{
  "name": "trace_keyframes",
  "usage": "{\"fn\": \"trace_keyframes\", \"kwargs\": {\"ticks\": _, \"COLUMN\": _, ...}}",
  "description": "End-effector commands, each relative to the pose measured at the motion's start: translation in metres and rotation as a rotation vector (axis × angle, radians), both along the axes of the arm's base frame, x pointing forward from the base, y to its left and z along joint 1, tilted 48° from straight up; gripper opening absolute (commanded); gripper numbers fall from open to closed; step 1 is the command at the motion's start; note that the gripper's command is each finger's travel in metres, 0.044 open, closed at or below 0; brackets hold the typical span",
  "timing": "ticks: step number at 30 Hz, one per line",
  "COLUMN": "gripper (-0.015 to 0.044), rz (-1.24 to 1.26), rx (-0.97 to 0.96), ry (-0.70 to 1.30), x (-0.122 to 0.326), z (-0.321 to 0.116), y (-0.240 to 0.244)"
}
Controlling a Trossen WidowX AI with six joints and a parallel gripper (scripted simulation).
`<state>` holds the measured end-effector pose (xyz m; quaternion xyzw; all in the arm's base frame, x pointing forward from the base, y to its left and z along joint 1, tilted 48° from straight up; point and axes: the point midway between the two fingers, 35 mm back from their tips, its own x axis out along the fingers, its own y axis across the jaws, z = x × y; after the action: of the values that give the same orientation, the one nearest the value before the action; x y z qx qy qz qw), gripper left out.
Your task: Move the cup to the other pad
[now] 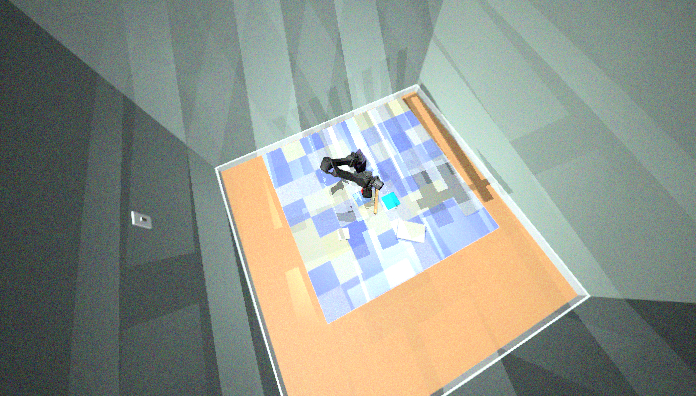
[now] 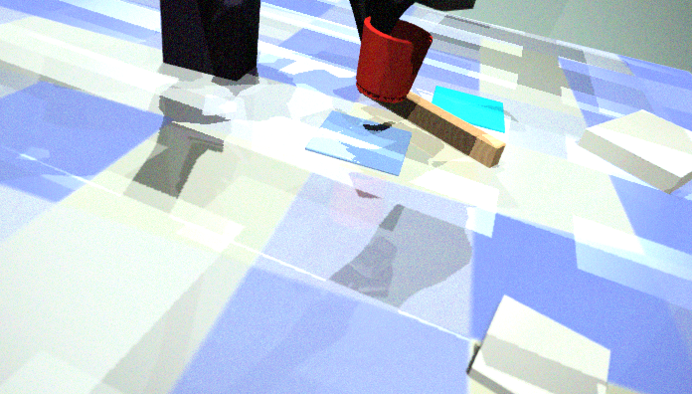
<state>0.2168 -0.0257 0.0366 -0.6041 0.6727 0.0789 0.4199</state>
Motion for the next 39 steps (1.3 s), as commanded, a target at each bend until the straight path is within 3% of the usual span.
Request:
{"fn": "trace_keyframes", "kwargs": {"ticks": 1, "gripper": 0.0000, "rz": -0.003, "rx": 0.007, "ry": -0.008, "x": 0.006, "z": -0.004, "y": 0.006}}
{"fn": "trace_keyframes", "kwargs": {"ticks": 39, "gripper": 0.0000, "rz": -0.004, "rx": 0.011, "ry": -0.012, "x": 0.042, "z": -0.039, "y": 0.044}}
